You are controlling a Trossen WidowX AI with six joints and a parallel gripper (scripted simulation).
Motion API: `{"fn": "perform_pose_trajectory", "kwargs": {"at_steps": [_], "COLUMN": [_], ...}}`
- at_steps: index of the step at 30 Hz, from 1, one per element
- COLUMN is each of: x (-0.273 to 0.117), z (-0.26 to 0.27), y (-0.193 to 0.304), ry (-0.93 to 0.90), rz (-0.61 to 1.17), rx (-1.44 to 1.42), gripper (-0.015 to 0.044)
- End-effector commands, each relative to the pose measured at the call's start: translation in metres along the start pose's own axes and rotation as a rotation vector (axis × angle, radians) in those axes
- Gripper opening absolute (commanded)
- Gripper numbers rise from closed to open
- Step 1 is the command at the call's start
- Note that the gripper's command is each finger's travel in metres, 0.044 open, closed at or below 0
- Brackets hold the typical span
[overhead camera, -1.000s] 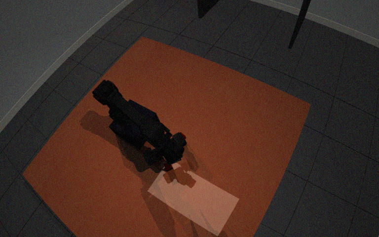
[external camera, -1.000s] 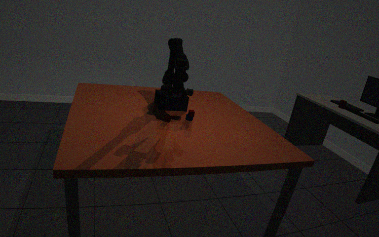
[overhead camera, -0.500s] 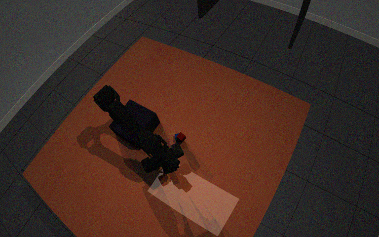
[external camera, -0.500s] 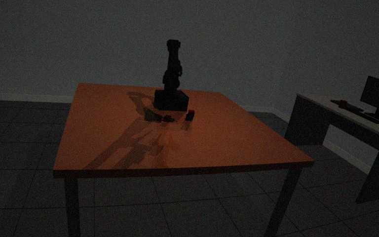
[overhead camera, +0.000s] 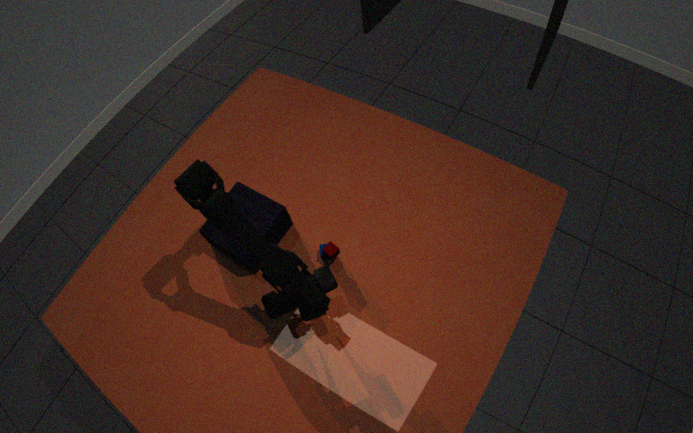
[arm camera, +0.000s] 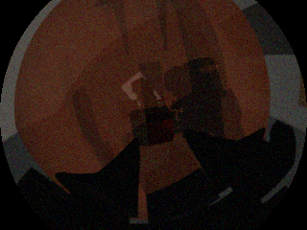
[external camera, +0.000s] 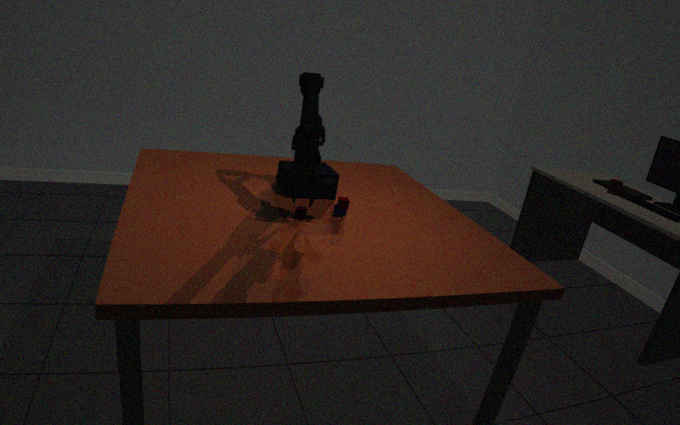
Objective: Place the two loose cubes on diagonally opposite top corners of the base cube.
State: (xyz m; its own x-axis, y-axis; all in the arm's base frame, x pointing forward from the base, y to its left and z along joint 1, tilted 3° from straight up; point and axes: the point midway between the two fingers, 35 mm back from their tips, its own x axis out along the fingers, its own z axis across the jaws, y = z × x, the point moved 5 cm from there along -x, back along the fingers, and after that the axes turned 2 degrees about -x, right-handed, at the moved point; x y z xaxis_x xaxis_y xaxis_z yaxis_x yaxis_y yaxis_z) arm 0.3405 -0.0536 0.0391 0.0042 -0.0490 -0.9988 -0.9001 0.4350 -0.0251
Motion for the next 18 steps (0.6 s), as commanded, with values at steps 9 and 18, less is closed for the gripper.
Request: {"fn": "perform_pose_trajectory", "kwargs": {"at_steps": [9,18], "x": [0.021,0.032], "z": [-0.001,-0.001], "y": [0.001,0.002], "ry": [0.004,0.004], "rz": [0.006,0.006], "rx": [-0.005,-0.005], "gripper": [0.0265,0.0239]}}
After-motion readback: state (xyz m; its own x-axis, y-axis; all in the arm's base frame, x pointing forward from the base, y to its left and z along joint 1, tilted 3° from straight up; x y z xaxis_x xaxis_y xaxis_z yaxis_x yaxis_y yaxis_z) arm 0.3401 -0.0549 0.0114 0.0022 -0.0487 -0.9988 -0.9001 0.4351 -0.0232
